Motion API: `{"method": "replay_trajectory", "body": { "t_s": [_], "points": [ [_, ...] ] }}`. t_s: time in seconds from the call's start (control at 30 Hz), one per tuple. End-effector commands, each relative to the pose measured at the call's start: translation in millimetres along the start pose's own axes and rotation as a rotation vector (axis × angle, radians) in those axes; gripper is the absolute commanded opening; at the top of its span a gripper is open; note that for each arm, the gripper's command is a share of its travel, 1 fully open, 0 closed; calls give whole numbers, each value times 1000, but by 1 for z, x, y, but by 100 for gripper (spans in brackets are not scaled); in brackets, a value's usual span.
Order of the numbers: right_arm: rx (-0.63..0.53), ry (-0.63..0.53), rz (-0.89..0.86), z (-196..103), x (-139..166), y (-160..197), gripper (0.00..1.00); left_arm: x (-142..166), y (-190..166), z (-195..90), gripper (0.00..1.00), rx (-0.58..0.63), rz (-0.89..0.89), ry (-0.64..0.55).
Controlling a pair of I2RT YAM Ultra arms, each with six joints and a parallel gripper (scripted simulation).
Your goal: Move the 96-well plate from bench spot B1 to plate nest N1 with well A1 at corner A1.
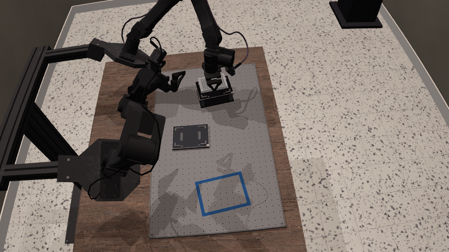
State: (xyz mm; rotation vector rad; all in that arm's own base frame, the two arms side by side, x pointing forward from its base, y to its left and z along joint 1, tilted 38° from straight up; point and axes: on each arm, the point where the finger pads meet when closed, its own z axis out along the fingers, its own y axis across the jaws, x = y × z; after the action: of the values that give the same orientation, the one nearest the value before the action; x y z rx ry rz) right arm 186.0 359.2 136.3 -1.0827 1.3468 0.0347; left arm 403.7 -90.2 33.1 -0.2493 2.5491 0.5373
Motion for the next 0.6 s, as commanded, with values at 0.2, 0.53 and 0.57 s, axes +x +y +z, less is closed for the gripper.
{"method": "replay_trajectory", "body": {
  "t_s": [0.2,0.53,0.57],
  "points": [
    [-1,-24,10,-1,-8,1,100,-15,-14,-17,81,60,-5,-57],
    [-1,-24,10,-1,-8,1,100,-15,-13,-18,81,58,-4,-58],
    [-1,-24,10,-1,-8,1,100,-15,-13,-18,81,58,-4,-58]
  ]
}}
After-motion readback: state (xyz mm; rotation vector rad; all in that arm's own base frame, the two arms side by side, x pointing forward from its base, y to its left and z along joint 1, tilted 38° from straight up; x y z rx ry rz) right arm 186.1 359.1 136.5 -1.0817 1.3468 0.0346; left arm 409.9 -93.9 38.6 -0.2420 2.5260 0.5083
